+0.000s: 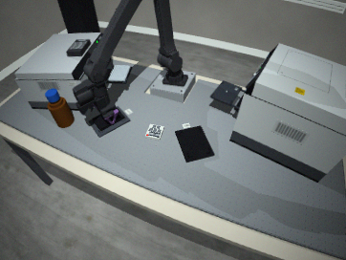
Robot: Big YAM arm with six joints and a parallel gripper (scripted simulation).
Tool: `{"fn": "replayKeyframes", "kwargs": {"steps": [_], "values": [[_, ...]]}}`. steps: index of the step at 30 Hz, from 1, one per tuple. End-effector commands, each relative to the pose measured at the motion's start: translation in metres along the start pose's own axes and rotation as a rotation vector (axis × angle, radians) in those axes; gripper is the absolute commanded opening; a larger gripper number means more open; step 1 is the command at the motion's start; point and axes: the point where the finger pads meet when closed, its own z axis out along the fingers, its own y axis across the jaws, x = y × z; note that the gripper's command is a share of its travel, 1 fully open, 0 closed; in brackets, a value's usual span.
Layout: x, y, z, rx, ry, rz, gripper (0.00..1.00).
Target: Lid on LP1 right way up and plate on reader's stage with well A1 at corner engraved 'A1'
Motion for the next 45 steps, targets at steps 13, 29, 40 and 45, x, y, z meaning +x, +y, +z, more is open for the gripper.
{"fn": "replayKeyframes", "kwargs": {"steps": [13, 29, 40, 45], "values": [[-0.004, 0.004, 0.002, 0.004, -0.016, -0.013, 0.85], [-0.023, 0.005, -0.004, 0.003, -0.040, -0.012, 0.85], [-0.028, 0.005, -0.007, 0.003, -0.050, -0.011, 0.85], [-0.029, 0.005, -0.007, 0.003, -0.052, -0.010, 0.85]]}}
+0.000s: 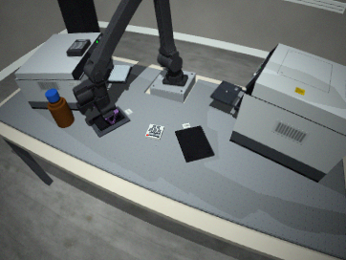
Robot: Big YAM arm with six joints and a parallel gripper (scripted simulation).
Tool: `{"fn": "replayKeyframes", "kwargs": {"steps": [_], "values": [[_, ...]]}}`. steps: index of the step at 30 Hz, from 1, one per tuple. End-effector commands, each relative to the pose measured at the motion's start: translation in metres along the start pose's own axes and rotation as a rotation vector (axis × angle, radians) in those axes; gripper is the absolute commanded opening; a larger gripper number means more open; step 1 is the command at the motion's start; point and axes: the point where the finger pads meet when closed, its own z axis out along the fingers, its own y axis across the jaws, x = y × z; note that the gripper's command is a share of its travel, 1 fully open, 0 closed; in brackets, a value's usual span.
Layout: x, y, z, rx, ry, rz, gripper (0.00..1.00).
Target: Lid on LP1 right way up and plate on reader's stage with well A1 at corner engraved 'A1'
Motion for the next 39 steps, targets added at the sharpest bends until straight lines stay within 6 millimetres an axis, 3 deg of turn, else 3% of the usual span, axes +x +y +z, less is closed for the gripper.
{"fn": "replayKeyframes", "kwargs": {"steps": [1, 18, 27, 39], "values": [[-0.029, 0.004, -0.007, 0.003, -0.050, -0.010, 0.85], [-0.002, 0.005, 0.002, 0.002, -0.009, -0.011, 0.85], [-0.001, 0.005, -0.005, 0.002, -0.025, -0.009, 0.85], [-0.022, 0.004, -0.018, 0.001, -0.069, -0.005, 0.85]]}}
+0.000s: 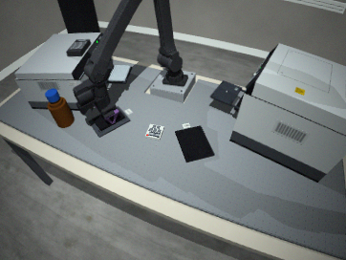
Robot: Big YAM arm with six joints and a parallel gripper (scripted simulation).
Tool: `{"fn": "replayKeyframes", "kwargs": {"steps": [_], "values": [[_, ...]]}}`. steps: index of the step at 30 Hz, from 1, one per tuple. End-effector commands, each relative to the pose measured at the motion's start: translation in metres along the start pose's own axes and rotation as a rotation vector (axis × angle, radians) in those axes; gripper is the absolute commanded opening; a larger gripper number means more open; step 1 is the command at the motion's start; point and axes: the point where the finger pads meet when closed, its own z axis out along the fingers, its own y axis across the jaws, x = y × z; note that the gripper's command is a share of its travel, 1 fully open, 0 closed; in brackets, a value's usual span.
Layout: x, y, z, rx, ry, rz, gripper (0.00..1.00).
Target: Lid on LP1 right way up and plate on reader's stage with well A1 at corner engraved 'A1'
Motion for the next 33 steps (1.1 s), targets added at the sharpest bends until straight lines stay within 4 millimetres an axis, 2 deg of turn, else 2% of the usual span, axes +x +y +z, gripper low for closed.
{"fn": "replayKeyframes", "kwargs": {"steps": [1, 8, 22, 27, 33], "values": [[-0.026, 0.004, -0.020, 0.001, -0.076, -0.005, 0.85], [-0.031, 0.004, -0.023, 0.001, -0.085, -0.003, 0.85], [-0.031, 0.005, -0.010, 0.001, -0.053, -0.004, 0.85], [-0.023, 0.005, -0.003, 0.000, -0.033, -0.005, 0.85], [-0.017, 0.005, -0.006, 0.000, -0.034, -0.005, 0.85]]}}
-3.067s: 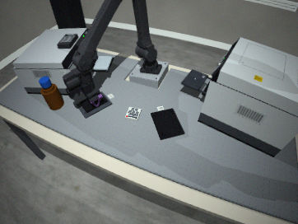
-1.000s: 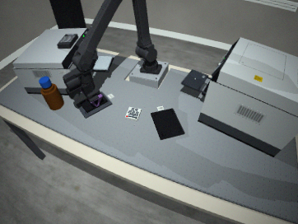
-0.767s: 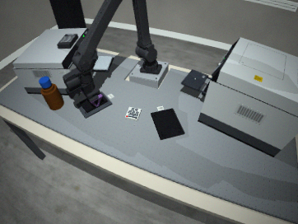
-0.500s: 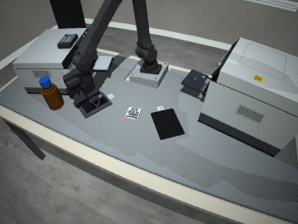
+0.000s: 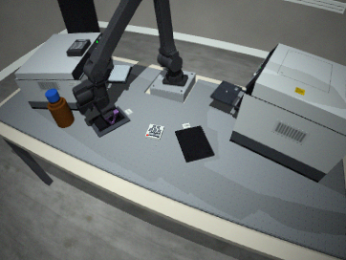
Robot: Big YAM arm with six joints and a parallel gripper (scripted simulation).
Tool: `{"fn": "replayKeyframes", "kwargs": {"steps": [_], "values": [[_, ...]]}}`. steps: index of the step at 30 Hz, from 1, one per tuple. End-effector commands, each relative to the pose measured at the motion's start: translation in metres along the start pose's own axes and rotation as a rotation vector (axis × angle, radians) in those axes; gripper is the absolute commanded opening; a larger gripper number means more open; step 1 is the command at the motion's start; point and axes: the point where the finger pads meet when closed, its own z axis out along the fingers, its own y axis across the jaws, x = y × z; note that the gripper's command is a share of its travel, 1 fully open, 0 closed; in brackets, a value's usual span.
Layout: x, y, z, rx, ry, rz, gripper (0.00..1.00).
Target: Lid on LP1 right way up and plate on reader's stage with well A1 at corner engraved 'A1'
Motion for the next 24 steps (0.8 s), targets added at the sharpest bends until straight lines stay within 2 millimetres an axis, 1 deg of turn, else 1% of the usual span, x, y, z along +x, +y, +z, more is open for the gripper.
{"fn": "replayKeyframes", "kwargs": {"steps": [1, 7, 17, 20, 24], "values": [[-0.012, 0.005, -0.005, 0.000, -0.029, -0.005, 0.85], [-0.002, 0.005, -0.005, 0.000, -0.022, -0.005, 0.85], [0.001, 0.005, -0.006, 0.000, -0.022, -0.004, 0.85], [0.000, 0.005, -0.007, -0.001, -0.025, -0.004, 0.85], [-0.009, 0.005, -0.013, -0.001, -0.045, -0.002, 0.85]]}}
